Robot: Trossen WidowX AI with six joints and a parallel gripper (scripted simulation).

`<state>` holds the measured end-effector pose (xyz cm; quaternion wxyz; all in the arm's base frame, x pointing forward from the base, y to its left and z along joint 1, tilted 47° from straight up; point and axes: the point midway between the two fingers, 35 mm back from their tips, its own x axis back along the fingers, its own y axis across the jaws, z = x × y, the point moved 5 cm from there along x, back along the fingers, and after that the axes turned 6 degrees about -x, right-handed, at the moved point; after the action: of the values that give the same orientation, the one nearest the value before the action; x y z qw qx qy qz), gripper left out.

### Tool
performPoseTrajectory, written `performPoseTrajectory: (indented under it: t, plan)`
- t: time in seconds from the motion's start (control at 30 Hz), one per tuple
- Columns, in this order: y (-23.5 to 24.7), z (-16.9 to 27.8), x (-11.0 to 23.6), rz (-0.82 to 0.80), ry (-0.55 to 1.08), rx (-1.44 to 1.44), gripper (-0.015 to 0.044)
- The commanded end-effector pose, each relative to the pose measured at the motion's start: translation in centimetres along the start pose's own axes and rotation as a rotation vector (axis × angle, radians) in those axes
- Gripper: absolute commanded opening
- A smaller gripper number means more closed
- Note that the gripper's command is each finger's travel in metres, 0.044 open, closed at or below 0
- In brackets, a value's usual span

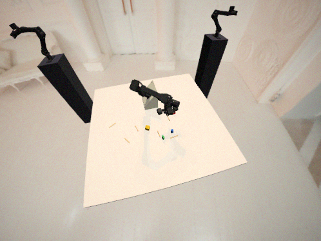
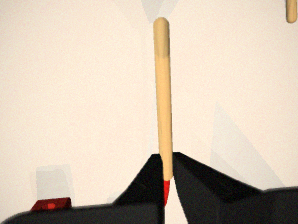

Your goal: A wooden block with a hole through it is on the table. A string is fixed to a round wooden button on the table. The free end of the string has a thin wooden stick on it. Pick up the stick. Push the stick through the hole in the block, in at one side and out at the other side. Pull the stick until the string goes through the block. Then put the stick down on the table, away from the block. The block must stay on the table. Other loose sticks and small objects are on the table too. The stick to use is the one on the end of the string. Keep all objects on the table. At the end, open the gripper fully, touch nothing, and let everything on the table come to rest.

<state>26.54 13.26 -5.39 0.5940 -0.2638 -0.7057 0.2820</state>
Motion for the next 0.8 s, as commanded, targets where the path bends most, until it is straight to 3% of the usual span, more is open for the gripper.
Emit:
performPoseTrajectory:
  t: [0.0, 0.77]
  plan:
    - [0.0, 0.4, 0.4, 0.003, -0.014, -0.004, 0.0000]
    - [0.9, 2.6, 2.9, -0.006, -0.105, -0.005, 0.0000]
